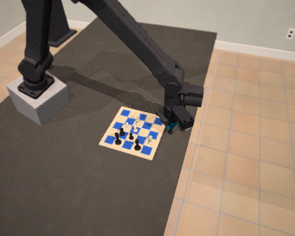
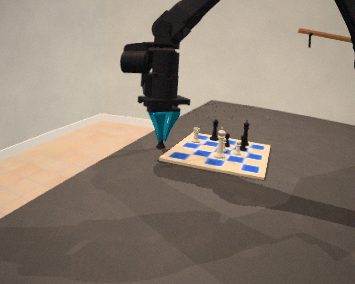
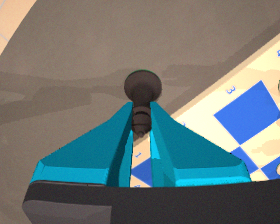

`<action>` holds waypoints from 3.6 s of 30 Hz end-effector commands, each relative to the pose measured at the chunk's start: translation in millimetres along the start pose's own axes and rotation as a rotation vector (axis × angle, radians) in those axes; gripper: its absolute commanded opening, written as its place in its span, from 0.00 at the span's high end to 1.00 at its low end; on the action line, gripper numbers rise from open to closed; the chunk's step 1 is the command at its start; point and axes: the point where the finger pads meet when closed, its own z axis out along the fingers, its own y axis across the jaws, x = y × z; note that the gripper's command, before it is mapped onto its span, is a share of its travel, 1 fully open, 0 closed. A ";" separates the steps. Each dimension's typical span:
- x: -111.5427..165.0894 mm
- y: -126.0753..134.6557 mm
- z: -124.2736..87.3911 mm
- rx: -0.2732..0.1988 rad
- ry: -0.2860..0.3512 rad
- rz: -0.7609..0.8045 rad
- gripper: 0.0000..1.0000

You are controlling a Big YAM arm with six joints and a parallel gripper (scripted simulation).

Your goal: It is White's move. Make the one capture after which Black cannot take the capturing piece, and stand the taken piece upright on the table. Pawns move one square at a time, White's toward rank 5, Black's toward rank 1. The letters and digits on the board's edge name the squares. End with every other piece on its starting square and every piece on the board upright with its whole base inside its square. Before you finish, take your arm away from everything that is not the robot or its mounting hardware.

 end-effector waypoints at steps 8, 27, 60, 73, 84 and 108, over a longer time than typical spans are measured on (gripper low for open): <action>-19.5 9.3 -5.5 -0.027 -0.027 0.013 1.00; -18.3 8.0 -3.5 -0.019 -0.020 0.015 1.00; -20.1 10.1 -1.5 -0.028 -0.028 0.014 1.00; -19.9 9.9 -0.4 -0.027 -0.027 0.014 1.00; -19.9 9.9 -0.4 -0.027 -0.027 0.014 1.00; -19.9 9.9 -0.4 -0.027 -0.027 0.014 0.94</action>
